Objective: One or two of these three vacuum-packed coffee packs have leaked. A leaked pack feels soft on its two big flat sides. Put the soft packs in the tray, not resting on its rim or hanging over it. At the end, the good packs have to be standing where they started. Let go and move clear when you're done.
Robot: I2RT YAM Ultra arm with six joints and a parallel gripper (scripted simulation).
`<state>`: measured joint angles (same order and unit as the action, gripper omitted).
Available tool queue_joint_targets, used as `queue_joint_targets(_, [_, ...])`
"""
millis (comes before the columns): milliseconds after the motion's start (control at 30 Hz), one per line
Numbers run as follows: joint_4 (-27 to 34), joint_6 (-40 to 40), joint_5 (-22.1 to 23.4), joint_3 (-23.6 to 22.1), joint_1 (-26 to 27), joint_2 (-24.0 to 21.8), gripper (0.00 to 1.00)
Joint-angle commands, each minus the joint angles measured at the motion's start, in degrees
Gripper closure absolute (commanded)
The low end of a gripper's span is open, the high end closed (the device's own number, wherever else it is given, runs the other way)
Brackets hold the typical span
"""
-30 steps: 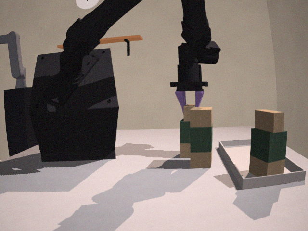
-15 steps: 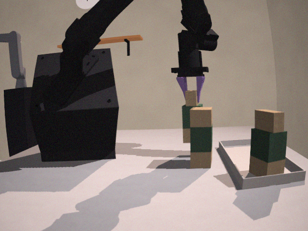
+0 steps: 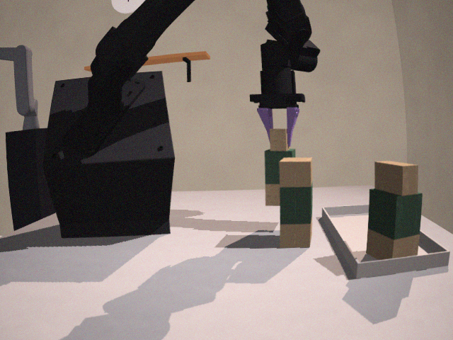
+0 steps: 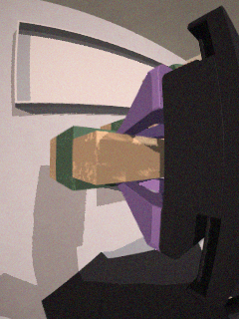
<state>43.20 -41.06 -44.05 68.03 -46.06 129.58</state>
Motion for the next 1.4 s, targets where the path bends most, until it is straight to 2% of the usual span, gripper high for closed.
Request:
queue_joint_targets(0, [1.31, 0.40, 0.63, 1.48, -1.61, -1.58, 0.74])
queue_joint_targets(1367, [1.50, -0.30, 0.57, 1.94, -1.47, -0.68, 0.74])
